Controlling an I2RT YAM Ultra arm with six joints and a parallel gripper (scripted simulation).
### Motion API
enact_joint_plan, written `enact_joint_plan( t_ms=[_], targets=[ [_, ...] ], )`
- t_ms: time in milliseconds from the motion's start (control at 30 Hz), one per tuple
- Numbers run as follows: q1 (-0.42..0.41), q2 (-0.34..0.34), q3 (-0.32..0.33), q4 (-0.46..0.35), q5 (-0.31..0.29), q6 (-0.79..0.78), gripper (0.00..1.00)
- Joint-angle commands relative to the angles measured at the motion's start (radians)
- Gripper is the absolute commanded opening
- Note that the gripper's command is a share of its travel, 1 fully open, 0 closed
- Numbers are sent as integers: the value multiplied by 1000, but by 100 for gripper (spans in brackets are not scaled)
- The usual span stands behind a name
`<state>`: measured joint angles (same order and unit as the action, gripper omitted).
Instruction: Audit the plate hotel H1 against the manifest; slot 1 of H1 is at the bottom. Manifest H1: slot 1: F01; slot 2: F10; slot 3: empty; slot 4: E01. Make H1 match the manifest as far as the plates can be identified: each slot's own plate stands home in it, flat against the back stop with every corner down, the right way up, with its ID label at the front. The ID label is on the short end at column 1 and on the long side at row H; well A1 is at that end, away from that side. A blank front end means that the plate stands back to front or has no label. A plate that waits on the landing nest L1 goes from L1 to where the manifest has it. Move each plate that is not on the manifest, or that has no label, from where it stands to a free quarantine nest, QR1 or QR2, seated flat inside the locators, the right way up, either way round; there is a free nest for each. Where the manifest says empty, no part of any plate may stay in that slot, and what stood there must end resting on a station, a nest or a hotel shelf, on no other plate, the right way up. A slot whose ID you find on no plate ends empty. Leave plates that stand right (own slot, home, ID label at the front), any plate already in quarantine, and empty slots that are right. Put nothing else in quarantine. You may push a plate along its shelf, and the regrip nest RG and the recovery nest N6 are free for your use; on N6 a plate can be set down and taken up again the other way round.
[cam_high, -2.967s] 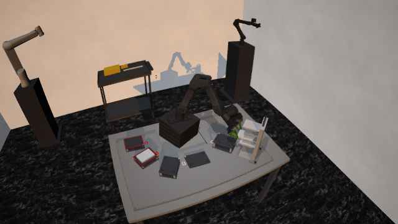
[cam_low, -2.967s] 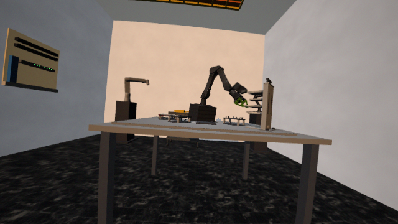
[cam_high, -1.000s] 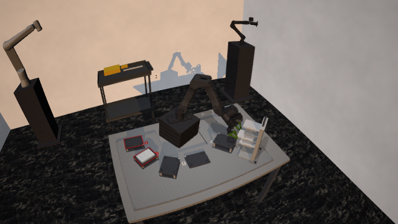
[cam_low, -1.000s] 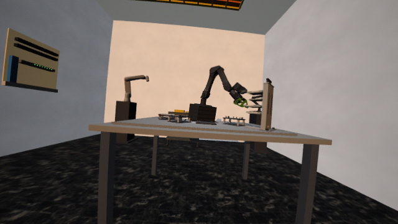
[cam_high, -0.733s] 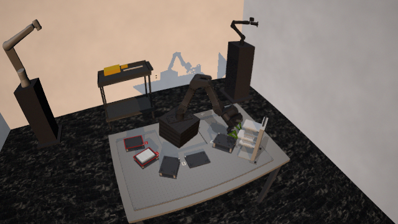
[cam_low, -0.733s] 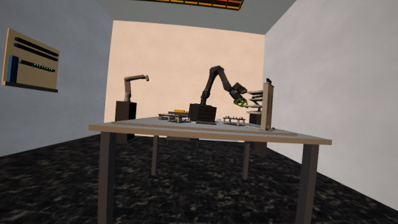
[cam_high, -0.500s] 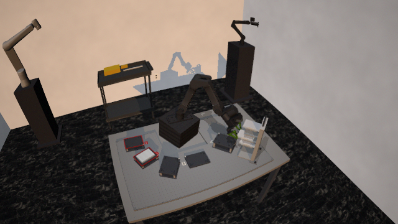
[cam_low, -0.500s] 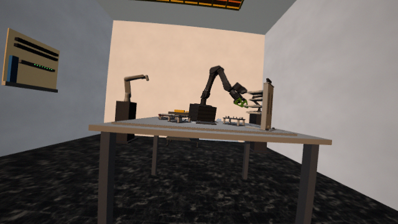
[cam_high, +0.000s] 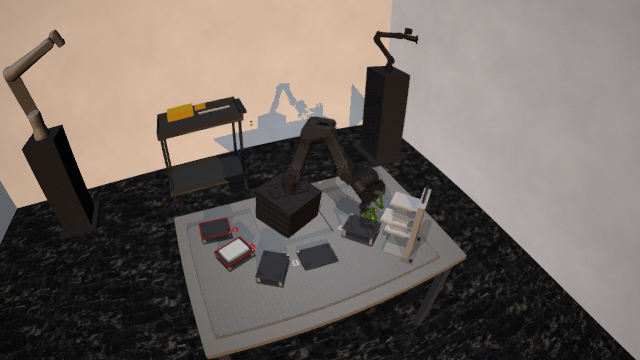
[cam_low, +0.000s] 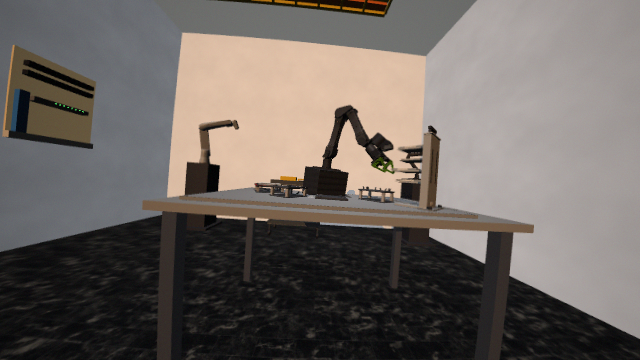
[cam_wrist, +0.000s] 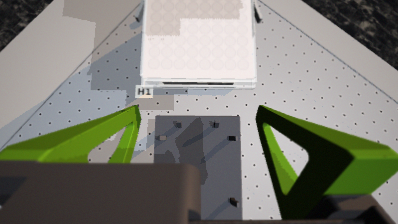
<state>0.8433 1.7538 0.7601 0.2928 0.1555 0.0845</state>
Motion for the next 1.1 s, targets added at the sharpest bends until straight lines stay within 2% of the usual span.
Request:
enact_joint_plan(
  t_ms=[0, 1067],
  targets=[
    [2, -26, -3, 25, 4, 3, 100],
    [34, -173, -196, 66, 29, 24, 100]
  ],
)
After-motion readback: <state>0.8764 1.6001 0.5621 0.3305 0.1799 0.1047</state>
